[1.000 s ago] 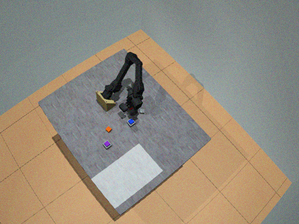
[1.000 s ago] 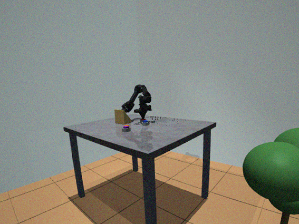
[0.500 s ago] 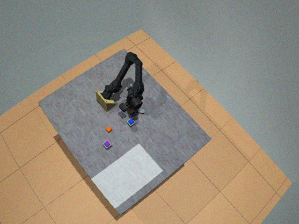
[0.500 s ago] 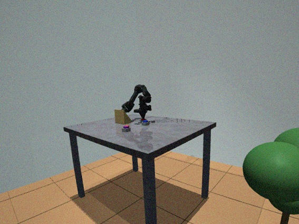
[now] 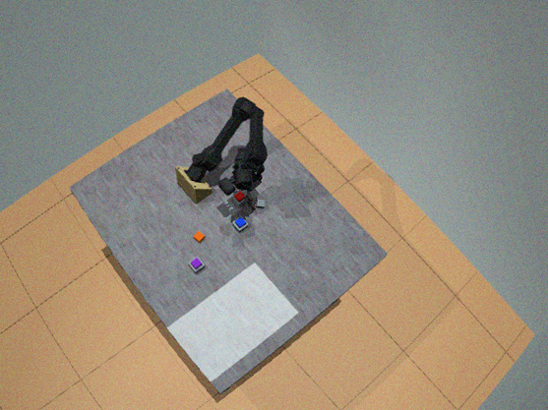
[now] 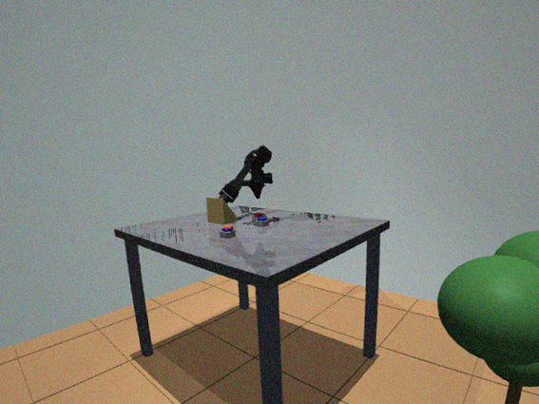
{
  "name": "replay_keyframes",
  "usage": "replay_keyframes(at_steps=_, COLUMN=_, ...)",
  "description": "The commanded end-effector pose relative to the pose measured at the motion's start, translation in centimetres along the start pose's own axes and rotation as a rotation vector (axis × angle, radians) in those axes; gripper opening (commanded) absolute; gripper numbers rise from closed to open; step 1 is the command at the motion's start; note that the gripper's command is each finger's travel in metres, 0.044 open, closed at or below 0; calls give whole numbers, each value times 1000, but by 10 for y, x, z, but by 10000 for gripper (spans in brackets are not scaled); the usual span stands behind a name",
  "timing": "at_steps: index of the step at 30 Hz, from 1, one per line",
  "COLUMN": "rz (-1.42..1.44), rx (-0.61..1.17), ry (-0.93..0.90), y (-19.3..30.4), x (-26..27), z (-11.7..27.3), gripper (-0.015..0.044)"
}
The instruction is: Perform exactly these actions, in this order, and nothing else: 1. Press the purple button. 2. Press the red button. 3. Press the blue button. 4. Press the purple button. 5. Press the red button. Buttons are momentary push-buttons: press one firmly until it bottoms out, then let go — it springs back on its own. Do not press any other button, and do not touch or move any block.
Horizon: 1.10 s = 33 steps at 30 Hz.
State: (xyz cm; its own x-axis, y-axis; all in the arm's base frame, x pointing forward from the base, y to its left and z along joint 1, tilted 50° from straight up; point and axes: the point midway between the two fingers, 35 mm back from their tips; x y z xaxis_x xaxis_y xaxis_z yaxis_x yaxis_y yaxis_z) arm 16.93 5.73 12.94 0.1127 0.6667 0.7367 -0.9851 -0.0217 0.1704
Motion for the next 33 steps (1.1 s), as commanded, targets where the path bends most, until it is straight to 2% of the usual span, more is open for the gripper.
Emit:
replay_keyframes(at_steps=1, rz=0, rx=19, ry=-2, y=3, x=-1, z=7, gripper=20)
replay_keyframes(at_steps=4, rz=1, rx=18, ry=-2, y=-13, x=-5, z=10, gripper=20)
replay_keyframes(at_steps=13, rz=5, rx=14, ry=0, y=-104, x=-47, z=6, gripper=20)
replay_keyframes(at_steps=18, rz=5, rx=14, ry=0, y=-106, x=-48, z=3, gripper=20)
replay_keyframes(at_steps=23, rz=6, rx=14, ry=-2, y=-105, x=-48, z=-53, gripper=20)
replay_keyframes(at_steps=33, rz=6, rx=14, ry=-2, y=-105, x=-48, z=-63, gripper=20)
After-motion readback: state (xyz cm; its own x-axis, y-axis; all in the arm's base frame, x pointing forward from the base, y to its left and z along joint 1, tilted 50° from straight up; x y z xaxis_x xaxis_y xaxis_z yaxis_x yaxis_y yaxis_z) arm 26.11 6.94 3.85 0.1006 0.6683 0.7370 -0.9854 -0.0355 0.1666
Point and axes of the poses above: the point midway between the two fingers, 35 mm back from their tips, its own z axis back along the fingers, its own x axis across the jaws, y = z × x, and after that the axes turned 13 degrees about -z, right-handed
